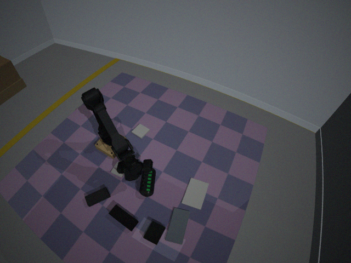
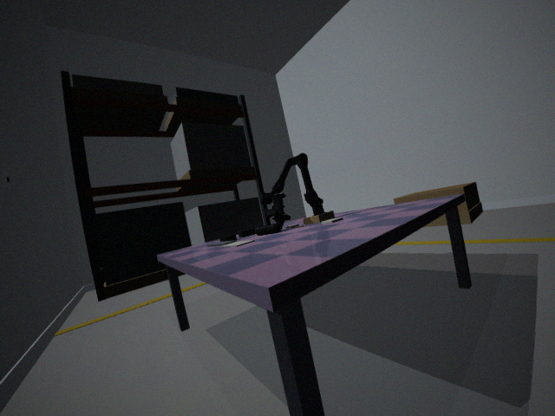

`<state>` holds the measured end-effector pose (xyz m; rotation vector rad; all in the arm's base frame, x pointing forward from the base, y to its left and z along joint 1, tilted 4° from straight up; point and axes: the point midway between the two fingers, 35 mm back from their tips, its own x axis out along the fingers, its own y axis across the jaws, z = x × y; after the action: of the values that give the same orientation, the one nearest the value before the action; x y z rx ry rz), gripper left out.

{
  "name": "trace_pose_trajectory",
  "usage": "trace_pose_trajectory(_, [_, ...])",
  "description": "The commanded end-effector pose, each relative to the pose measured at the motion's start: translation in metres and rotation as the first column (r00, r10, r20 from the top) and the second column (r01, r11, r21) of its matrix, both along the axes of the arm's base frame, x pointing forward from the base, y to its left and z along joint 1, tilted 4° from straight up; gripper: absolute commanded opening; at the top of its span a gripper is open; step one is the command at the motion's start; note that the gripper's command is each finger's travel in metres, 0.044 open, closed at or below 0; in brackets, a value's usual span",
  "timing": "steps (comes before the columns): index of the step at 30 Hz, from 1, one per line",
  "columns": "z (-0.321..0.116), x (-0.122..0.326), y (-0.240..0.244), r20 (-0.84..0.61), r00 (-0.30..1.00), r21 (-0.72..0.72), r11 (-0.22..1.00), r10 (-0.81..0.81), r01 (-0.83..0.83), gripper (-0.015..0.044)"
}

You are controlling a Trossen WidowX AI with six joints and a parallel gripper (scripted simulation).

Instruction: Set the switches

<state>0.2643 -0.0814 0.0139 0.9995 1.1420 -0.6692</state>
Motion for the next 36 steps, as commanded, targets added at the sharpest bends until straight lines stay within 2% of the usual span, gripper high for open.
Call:
trace_pose_trajectory(1, [0.0,0.001,0.0,-0.002,1.0,-0.003,1.0,-0.006,0.006,0.0])
trace_pose_trajectory(36, [0.0,0.027,0.01,0.0,1.0,-0.002,1.0,-0.006,0.006,0.0])
